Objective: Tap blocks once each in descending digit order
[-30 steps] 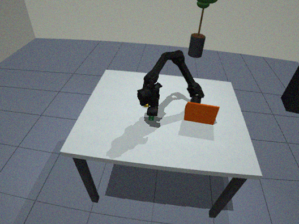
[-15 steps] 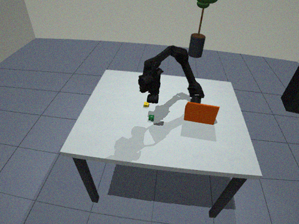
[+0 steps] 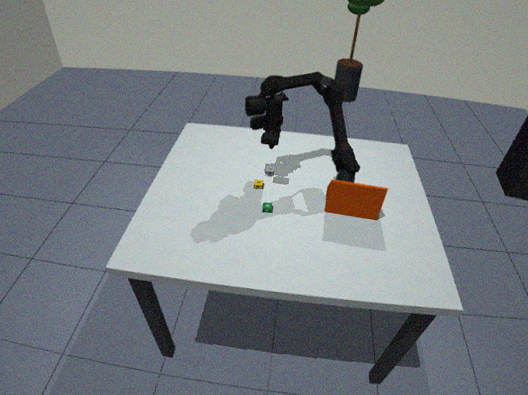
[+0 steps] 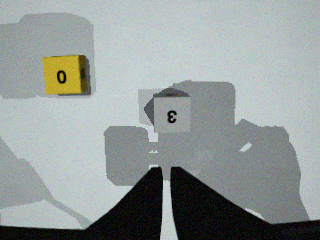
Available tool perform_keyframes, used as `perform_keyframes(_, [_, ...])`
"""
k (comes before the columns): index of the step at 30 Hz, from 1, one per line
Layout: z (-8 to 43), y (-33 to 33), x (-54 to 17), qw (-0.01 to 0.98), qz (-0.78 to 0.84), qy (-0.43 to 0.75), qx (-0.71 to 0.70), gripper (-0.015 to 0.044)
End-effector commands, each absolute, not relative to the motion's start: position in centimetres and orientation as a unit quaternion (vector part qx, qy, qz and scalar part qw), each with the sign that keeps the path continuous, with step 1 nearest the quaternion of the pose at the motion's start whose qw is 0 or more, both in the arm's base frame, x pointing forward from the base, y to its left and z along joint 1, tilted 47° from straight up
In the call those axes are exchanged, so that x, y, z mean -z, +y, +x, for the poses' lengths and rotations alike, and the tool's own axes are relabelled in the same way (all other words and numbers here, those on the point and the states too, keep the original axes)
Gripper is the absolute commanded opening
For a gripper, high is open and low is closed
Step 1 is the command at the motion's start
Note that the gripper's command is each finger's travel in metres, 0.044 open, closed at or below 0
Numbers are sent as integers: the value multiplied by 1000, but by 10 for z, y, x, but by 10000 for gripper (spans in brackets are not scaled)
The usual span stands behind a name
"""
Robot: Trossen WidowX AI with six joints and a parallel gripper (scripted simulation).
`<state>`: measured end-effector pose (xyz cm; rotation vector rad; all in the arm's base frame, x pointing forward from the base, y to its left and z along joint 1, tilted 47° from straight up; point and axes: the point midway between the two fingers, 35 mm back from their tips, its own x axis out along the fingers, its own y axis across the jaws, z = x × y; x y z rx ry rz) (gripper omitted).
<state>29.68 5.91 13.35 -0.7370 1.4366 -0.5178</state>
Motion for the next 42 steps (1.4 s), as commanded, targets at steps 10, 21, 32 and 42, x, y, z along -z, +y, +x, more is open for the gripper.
perform_keyframes(10, [300, 6, -97, 656, -334, 638, 226, 20])
perform_keyframes(21, [301, -15, -79, 655, -337, 637, 228, 20])
perform_keyframes(32, [302, -28, -67, 655, -337, 637, 229, 20])
perform_keyframes(42, [301, -15, -79, 655, -336, 637, 228, 20])
